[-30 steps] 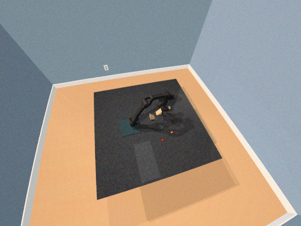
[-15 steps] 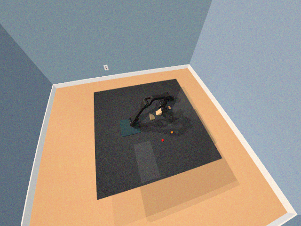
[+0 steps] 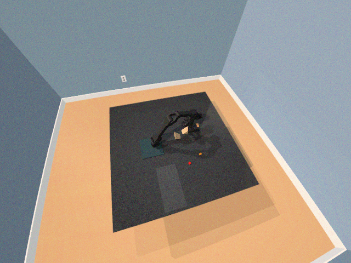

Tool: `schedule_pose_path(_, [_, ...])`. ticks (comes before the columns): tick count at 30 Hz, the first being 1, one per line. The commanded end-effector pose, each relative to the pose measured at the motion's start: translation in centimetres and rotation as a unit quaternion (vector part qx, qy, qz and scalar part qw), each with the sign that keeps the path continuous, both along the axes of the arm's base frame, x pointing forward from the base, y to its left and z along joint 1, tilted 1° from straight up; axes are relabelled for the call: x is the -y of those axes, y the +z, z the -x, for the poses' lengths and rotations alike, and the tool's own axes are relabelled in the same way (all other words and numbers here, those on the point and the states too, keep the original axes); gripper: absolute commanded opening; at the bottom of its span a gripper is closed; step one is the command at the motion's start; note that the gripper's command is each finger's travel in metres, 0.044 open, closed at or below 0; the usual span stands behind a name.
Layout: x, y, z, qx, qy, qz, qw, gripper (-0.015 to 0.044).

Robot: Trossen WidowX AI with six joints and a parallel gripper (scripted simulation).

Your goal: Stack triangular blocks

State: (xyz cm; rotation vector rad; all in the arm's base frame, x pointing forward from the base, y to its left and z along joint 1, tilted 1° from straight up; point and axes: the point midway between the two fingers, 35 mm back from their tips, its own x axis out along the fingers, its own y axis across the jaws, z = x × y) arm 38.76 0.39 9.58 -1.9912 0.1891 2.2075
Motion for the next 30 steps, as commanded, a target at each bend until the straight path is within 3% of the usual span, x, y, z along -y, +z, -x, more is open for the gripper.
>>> schedule_pose_path(1, [0.0, -0.7, 0.2, -0.004, 0.000, -0.001, 1.000, 0.0440])
schedule_pose_path(25, [-0.2, -4.3, 1.1, -0.012, 0.001, 0.001, 1.000, 0.0440])
schedule_pose_path(30, [-0.2, -4.3, 1.1, -0.012, 0.001, 0.001, 1.000, 0.0309])
